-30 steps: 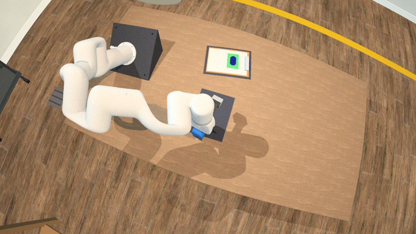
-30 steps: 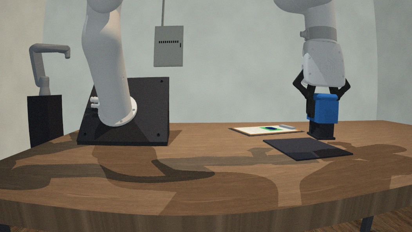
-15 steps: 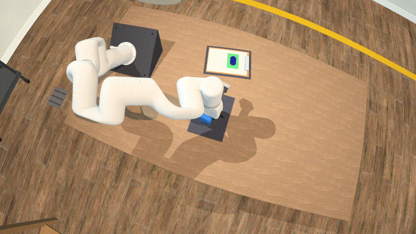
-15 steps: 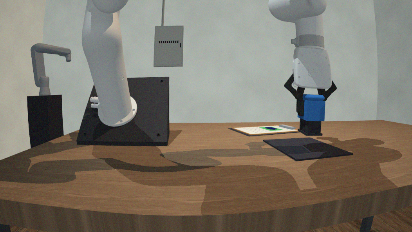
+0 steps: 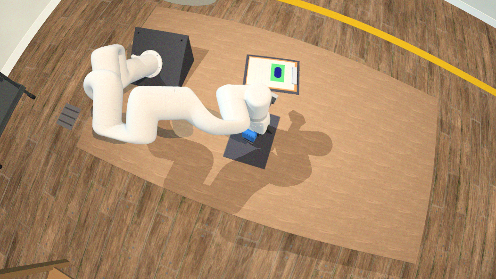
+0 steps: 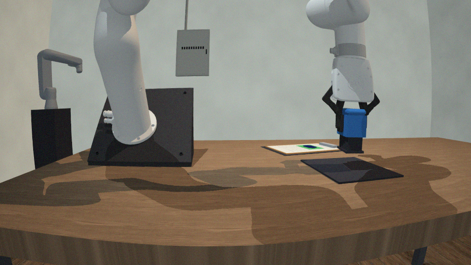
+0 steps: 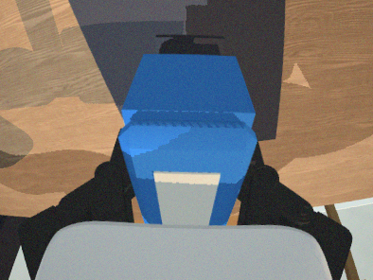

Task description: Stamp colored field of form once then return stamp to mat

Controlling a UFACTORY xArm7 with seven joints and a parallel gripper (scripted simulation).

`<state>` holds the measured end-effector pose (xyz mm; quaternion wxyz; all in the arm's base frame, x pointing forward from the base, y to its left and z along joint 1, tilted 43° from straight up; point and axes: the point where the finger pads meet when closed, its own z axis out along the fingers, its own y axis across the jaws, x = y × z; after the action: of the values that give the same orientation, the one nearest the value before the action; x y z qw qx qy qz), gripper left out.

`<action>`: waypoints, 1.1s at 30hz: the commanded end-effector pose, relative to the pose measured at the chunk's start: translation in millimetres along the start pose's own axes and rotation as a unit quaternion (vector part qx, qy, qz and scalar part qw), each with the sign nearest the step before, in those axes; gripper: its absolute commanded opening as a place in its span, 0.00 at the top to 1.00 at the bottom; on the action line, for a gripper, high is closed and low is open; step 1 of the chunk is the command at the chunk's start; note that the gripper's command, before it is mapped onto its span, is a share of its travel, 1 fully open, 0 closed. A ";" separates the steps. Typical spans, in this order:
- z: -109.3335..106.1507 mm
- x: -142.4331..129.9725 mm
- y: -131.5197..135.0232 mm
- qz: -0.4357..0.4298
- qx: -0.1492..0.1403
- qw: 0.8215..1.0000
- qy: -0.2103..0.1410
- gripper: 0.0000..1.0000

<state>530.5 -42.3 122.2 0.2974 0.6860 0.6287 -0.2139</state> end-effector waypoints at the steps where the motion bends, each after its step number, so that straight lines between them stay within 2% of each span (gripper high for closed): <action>1: -2.2 1.7 1.2 -0.001 -0.002 1.000 0.001 0.69; 12: 7.9 2.3 1.1 -0.001 -0.002 1.000 0.001 0.69; 24: 33.6 3.6 1.1 -0.001 -0.002 1.000 0.001 0.69; 33: 37.0 3.8 1.1 -0.001 -0.002 1.000 0.001 0.69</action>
<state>533.5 -66.1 92.6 0.2973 0.6857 0.6290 -0.2140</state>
